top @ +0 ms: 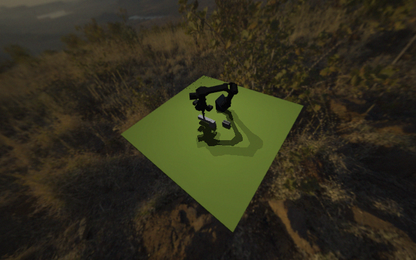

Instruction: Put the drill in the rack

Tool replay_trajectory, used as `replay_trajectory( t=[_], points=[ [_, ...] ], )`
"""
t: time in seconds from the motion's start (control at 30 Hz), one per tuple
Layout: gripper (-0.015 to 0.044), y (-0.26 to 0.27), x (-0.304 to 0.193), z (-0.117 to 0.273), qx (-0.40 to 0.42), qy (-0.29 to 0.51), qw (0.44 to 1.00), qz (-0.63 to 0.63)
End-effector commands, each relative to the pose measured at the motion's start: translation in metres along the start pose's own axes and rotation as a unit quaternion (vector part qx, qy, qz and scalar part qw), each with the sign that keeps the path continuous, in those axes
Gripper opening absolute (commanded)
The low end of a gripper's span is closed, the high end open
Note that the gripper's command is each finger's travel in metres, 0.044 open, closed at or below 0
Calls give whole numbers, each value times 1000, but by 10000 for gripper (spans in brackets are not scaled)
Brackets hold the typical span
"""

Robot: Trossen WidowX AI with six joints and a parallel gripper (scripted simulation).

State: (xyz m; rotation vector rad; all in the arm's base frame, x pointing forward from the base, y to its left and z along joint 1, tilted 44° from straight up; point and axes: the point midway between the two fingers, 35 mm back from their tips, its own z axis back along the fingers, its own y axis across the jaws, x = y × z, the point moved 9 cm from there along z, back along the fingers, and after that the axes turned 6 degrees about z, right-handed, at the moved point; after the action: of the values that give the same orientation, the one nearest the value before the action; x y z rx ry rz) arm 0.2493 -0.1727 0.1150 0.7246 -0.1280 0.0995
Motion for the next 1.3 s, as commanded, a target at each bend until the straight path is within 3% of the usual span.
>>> replay_trajectory(
  t=[0.0,0.57,0.7,0.93,1.07,1.13,1.27],
  points=[
    [0,-1,-1,-23,20,26,999,-4],
    [0,0,-2,-31,20,26,999,-4],
    [105,-2,2,-14,19,24,999,-12],
    [289,-6,7,49,18,16,999,-40],
    [394,-6,7,51,18,16,999,-41],
    [440,5,11,38,13,13,1000,11],
    [440,64,32,5,10,16,957,289]
  ],
)
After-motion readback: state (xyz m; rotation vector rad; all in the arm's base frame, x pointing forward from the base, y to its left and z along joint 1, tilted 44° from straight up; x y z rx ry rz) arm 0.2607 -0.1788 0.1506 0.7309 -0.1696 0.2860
